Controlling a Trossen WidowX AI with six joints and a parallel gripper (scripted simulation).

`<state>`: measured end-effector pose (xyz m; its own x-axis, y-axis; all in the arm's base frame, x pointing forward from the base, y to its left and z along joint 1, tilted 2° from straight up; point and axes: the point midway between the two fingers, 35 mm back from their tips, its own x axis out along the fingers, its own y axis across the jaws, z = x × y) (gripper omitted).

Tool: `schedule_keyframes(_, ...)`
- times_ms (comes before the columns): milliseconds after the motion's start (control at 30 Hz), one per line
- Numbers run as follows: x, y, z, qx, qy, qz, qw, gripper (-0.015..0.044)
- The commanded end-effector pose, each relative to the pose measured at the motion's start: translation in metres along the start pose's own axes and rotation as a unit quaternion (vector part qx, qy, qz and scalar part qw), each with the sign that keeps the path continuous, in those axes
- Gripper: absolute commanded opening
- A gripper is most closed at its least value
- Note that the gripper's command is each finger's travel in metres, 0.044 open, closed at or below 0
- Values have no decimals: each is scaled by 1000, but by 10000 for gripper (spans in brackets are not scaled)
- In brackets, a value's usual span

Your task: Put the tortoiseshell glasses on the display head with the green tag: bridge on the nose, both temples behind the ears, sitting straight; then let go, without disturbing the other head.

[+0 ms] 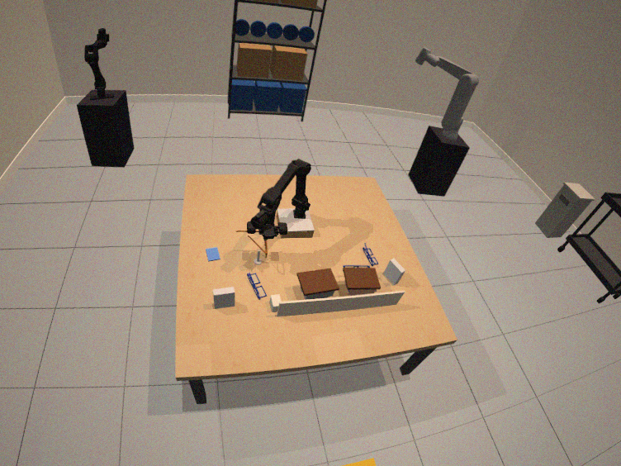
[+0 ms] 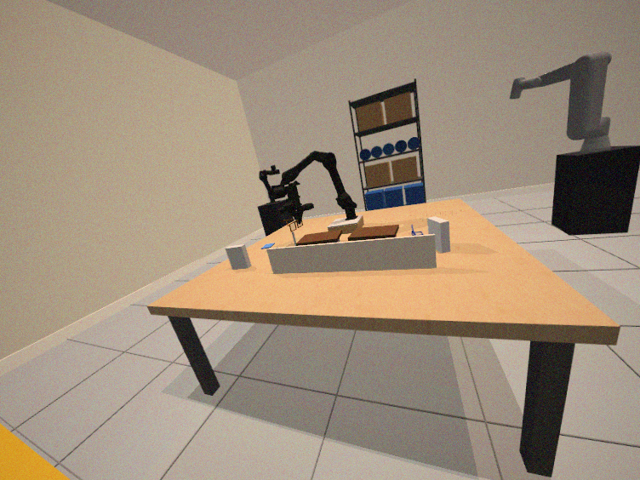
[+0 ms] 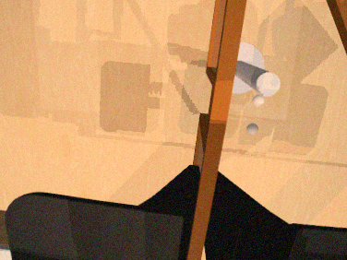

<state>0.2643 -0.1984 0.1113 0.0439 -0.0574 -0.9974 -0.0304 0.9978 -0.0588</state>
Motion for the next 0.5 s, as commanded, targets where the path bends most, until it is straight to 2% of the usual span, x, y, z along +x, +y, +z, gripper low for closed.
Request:
schedule_keyframes(0,13,1,-1,7,2,5,1000,0)
schedule_keyframes(267,53,2,-2,7,2,6,1000,0)
schedule_keyframes(467,56,3,-3,7,2,6,1000,0)
